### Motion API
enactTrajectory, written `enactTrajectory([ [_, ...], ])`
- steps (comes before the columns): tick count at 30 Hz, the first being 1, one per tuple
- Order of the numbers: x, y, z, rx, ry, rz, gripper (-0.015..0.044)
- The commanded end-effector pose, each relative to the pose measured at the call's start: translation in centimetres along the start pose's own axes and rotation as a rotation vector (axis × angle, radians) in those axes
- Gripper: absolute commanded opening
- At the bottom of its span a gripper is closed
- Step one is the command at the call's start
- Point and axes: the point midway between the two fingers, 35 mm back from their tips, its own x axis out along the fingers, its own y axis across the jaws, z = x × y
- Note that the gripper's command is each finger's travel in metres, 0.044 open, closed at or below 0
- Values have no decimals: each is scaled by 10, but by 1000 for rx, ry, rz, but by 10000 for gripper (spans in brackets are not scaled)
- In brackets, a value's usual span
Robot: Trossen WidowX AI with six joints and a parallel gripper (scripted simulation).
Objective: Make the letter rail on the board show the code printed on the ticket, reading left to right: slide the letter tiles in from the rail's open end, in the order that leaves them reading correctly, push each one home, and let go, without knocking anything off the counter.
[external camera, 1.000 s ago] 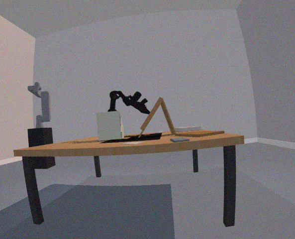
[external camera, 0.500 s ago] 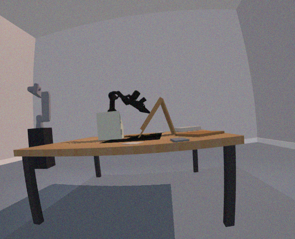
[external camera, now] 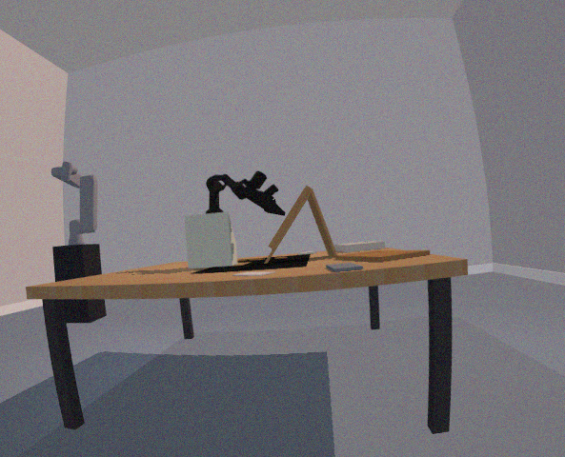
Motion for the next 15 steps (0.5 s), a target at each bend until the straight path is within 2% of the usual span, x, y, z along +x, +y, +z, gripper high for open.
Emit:
enactTrajectory([
  [1,-3,1,0,-7,1,5,295],
  [15,-12,2,0,-6,2,5,295],
])
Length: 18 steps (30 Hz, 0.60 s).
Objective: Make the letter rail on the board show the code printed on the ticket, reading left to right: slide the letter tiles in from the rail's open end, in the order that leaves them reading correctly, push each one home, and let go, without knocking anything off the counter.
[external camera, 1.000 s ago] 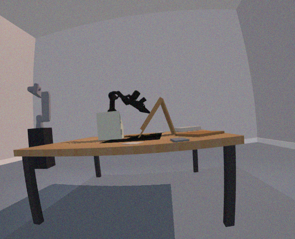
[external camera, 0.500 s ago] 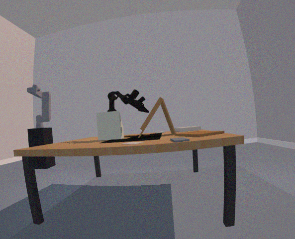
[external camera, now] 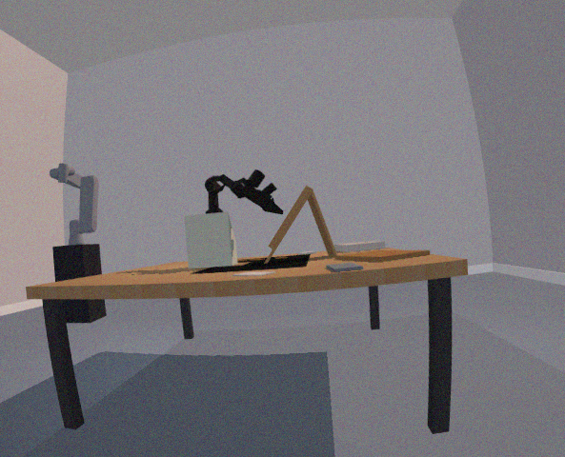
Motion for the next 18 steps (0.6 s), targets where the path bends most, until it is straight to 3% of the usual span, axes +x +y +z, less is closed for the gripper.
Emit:
enactTrajectory([
  [1,-3,2,0,-7,1,5,295],
  [7,-5,4,0,-7,1,5,295],
  [18,-4,2,0,0,0,0,6],
])
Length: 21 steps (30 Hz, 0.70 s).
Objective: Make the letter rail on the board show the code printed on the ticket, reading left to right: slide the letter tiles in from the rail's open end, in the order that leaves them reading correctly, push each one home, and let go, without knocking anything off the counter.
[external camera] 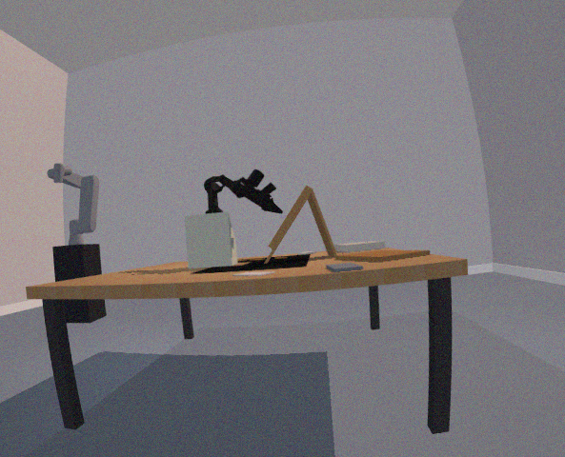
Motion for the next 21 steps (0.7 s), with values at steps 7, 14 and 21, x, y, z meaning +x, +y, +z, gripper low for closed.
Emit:
enactTrajectory([
  [7,0,0,0,0,0,0,0],
  [14,2,-1,3,5,21,-9,0],
  [21,15,-2,19,28,226,-68,0],
])
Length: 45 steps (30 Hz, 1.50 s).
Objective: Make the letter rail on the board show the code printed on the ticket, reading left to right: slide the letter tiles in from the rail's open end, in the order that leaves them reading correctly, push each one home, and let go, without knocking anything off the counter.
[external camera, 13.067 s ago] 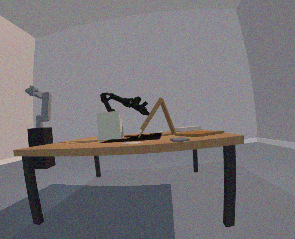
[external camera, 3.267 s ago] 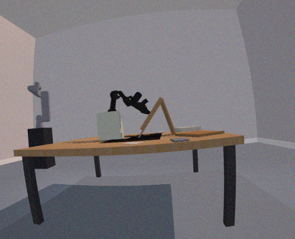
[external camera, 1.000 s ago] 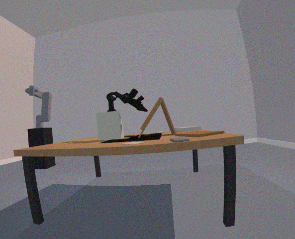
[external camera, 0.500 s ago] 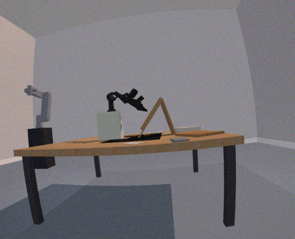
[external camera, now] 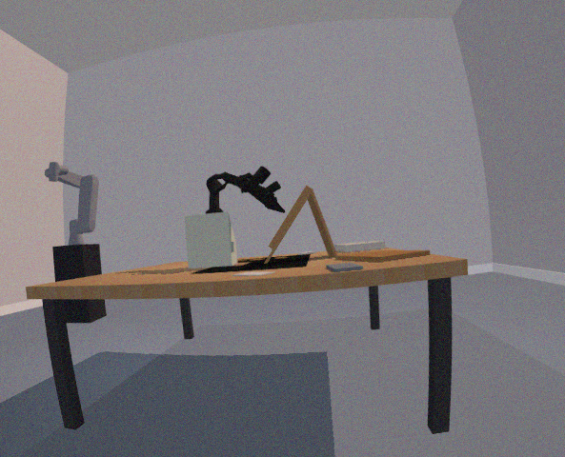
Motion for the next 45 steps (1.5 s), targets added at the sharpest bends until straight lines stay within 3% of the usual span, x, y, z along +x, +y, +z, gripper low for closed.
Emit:
enactTrajectory([
  [1,7,2,10,9,165,-39,0],
  [13,9,41,9,-44,588,26,0],
  [45,15,40,10,-45,593,28,0],
])
